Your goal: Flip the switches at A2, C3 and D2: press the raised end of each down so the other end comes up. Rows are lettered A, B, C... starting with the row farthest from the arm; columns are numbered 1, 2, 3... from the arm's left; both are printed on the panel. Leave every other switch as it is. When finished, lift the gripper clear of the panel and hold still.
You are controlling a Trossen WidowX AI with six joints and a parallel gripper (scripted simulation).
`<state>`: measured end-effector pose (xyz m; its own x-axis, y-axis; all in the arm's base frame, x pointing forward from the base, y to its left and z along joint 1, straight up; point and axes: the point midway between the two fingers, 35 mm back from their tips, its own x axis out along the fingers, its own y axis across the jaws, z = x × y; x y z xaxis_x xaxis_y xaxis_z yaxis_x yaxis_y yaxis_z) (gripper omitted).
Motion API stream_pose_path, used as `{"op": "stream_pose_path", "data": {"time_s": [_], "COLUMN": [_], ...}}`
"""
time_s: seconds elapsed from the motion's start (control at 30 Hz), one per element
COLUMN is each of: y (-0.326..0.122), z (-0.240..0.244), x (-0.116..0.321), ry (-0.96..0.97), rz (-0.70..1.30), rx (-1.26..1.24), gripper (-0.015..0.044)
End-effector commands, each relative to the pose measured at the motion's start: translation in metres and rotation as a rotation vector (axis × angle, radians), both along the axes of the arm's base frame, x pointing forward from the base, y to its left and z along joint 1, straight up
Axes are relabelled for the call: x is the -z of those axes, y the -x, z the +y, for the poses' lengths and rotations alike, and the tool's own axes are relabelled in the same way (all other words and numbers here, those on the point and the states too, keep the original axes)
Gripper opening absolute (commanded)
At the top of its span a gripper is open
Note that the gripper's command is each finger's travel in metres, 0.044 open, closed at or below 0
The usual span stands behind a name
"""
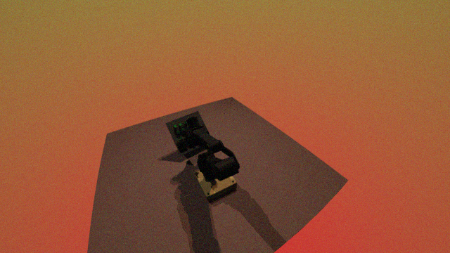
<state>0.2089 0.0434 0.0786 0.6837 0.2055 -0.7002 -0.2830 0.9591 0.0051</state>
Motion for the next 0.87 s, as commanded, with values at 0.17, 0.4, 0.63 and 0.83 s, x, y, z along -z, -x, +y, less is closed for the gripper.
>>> {"op": "stream_pose_path", "data": {"time_s": [0.17,0.4,0.63,0.83], "y": [0.028,0.000,-0.019,-0.019], "z": [-0.007,-0.009,-0.011,-0.011], "x": [-0.031,-0.068,-0.085,-0.085], "ry": [0.003,0.003,0.003,0.003], "rz": [-0.003,-0.005,-0.007,-0.007], "rx": [-0.002,-0.002,-0.002,-0.002], "gripper": [0.0000,0.0000,0.0000,0.0000]}}
